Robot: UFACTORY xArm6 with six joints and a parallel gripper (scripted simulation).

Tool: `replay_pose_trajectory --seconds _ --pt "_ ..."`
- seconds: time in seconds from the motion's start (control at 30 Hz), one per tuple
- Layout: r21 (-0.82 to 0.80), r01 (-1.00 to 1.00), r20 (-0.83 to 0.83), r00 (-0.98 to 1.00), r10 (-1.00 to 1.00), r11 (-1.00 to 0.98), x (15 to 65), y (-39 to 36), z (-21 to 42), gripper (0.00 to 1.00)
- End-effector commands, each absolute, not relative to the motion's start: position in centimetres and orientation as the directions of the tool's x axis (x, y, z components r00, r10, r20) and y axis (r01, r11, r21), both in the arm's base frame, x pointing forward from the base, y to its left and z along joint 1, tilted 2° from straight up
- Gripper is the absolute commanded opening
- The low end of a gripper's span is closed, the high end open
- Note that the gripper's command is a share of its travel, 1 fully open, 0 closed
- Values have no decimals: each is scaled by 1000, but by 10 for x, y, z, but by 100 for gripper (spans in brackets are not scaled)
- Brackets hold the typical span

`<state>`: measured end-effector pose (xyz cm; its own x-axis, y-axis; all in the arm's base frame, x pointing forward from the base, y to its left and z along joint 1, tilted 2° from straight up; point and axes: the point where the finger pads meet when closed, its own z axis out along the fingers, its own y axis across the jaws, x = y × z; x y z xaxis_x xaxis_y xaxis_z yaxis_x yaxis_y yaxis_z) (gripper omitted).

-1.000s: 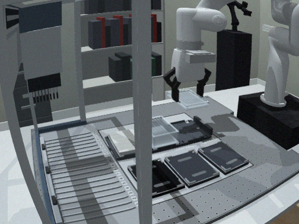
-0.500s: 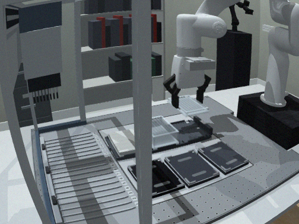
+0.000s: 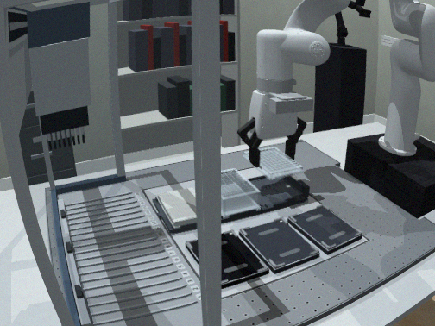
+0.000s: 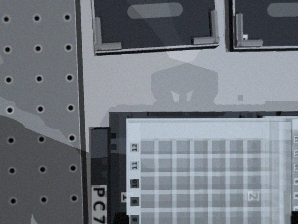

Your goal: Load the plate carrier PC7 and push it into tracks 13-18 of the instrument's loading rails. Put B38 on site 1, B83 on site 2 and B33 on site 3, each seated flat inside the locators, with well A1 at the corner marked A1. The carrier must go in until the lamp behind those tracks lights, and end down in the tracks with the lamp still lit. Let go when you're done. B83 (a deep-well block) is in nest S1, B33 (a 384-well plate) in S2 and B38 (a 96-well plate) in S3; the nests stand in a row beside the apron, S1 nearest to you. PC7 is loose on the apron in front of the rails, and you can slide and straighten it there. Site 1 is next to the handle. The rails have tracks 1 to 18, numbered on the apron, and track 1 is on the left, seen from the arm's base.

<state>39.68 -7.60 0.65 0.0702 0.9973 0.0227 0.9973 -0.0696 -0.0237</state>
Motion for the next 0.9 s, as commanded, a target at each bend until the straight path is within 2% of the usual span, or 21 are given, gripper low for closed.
replay_pose_trajectory --seconds 0.0,0.87 --pt "-19 997 22 70 997 -70 399 -76 1 0" --pt "-19 997 22 70 997 -70 398 -75 -36 0"
